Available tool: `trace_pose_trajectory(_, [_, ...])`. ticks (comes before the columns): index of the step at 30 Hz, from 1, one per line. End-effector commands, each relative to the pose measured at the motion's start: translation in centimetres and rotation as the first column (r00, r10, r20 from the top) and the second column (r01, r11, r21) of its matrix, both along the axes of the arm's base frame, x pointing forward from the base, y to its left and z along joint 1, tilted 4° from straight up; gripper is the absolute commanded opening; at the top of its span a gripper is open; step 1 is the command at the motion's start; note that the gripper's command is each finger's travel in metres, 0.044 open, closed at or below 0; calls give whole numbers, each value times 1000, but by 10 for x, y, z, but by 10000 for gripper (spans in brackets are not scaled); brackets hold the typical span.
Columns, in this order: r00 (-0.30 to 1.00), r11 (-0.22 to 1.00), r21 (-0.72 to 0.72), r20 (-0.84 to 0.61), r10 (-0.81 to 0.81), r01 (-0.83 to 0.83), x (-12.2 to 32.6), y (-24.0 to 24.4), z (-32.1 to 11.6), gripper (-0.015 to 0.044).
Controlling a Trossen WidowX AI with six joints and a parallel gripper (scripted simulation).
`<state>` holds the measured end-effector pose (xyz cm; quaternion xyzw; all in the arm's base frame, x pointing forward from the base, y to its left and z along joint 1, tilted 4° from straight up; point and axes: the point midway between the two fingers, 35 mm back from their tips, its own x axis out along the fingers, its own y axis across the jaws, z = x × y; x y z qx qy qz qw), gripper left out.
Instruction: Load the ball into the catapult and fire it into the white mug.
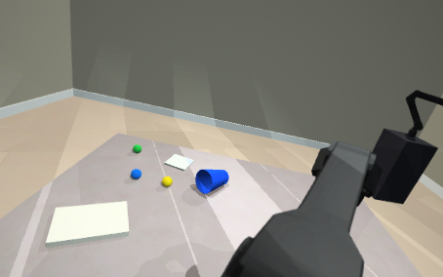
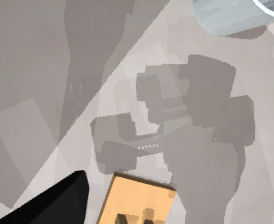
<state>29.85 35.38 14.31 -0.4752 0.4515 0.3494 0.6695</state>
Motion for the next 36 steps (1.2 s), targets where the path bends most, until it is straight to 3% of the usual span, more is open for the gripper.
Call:
trace_pose_trajectory(1, [997,990,120,19,-80,77,27,4,19,440])
trace_pose_trajectory(16, [946,828,497,41,-323,261,119,-10,98,440])
trace_pose_trajectory(36, [946,826,500,41,-321,259,119,-8,99,440])
